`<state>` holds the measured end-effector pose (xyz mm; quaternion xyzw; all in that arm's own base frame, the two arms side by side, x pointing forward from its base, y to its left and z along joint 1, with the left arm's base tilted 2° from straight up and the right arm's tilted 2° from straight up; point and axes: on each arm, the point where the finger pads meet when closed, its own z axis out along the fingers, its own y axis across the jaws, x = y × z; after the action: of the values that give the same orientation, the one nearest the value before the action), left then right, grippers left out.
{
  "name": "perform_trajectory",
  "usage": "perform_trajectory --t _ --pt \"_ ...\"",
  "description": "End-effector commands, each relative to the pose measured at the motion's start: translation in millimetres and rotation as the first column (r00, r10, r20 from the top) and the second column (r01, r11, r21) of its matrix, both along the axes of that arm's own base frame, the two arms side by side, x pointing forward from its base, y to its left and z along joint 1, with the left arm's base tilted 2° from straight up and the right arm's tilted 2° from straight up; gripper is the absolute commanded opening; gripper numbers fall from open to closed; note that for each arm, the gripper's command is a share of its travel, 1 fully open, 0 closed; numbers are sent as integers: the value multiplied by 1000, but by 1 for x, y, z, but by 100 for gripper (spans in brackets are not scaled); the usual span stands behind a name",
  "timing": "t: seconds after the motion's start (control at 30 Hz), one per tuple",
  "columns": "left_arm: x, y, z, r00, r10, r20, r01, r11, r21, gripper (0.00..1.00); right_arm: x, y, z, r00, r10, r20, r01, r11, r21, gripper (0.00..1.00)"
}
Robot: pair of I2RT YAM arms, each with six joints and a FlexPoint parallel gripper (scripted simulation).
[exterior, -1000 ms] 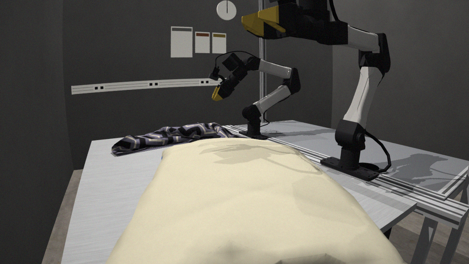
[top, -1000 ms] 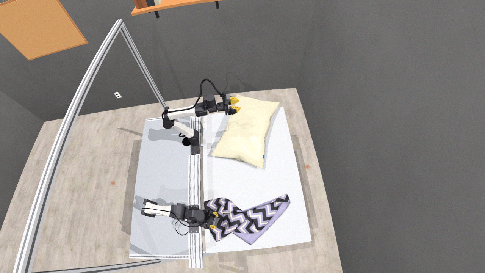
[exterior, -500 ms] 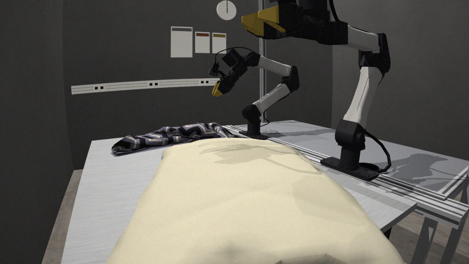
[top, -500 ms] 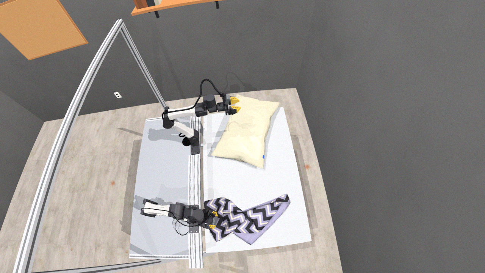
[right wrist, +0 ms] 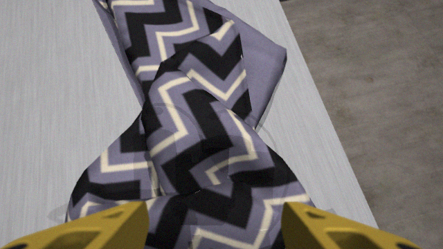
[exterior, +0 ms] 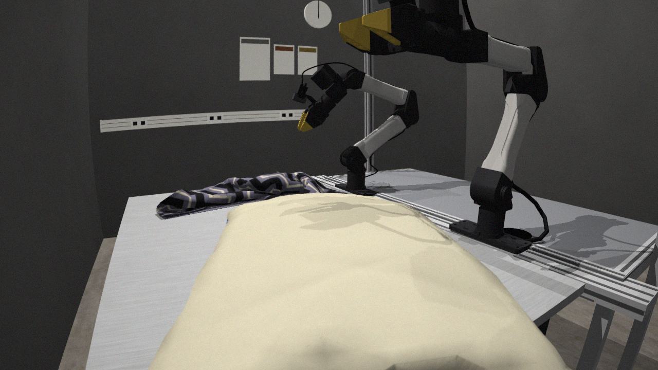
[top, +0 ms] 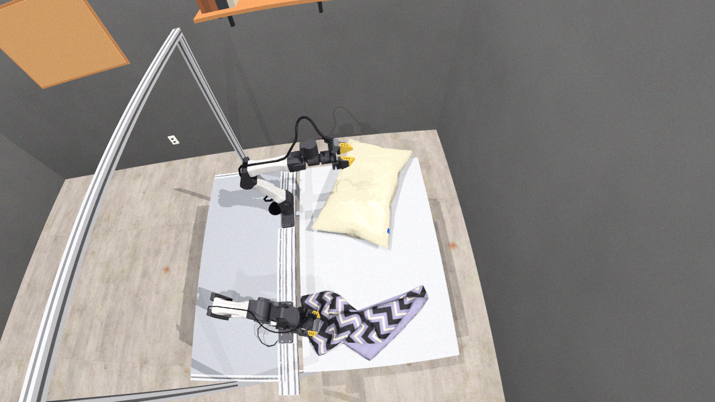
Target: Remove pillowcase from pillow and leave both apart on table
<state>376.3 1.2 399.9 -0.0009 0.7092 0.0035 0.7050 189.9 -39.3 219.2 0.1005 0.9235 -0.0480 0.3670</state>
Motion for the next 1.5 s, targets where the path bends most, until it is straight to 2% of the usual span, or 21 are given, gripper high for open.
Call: perform_trajectory --t 0.0,0.03,0.27,0.37,0.4,0.43,0.63,0.83,0.93,1.3,1.47 --pt "1 -3 4 1000 -10 3 10 1000 6 60 13 3 6 999 27 31 -27 1000 -4 60" --pt "1 -3 4 1000 -11 4 11 1000 6 60 18 3 21 996 31 81 -30 999 -12 60" --pt "-3 -5 12 1000 -18 24 18 1000 -3 60 60 9 58 963 89 254 -82 996 -39 60" --pt "-2 -4 9 1000 -16 21 16 1000 -3 60 65 10 52 964 95 249 -89 995 -38 60" --pt "-3 -5 13 999 -19 28 19 1000 -5 60 70 11 58 957 102 273 -94 995 -43 60" --pt "-5 -5 17 999 -20 37 21 1000 -6 60 75 11 76 942 105 320 -94 994 -52 60" --pt "-10 -7 27 998 -26 65 26 1000 -7 60 106 19 105 888 149 436 -128 989 -78 60" --pt "-5 -6 12 999 -24 35 24 1000 -9 60 136 26 138 815 184 550 -150 983 -108 60" --pt "-4 -5 10 999 -20 29 20 1000 -6 60 141 28 140 805 189 563 -153 982 -112 60" --pt "-5 -9 10 999 -31 35 31 999 -11 60 189 43 201 622 237 746 -166 971 -169 60" --pt "-6 -9 8 999 -32 25 32 999 -10 60 195 44 199 625 239 743 -170 971 -169 60"
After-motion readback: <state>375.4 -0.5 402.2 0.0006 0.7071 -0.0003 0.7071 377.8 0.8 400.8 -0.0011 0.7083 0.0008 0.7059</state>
